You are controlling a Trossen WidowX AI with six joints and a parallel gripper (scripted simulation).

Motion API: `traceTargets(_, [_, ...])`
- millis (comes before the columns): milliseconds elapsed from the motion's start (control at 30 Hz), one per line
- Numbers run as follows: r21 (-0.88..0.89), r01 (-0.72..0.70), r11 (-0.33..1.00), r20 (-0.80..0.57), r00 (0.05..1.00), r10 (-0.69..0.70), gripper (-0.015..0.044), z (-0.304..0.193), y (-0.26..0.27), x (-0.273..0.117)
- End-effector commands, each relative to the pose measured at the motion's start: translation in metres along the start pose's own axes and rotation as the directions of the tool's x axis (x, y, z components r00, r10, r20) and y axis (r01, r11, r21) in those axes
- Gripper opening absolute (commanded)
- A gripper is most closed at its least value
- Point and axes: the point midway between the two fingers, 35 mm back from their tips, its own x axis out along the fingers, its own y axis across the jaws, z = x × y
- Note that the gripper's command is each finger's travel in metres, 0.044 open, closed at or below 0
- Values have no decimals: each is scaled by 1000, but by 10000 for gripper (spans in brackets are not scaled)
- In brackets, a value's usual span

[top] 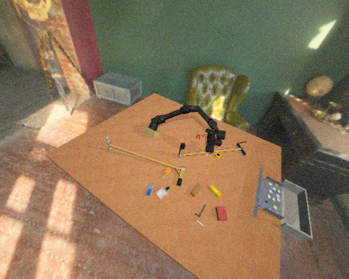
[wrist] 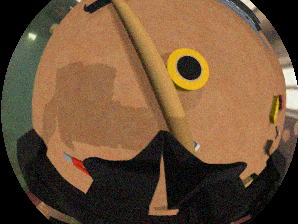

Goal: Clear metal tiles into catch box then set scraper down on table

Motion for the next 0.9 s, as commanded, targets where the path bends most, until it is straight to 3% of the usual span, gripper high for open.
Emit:
traceTargets(0, [-1,-4,1000,-5,1000,4,0,1,-6,3])
traceTargets(867, [-1,-3,1000,-4,1000,3,0,11,-29,7])
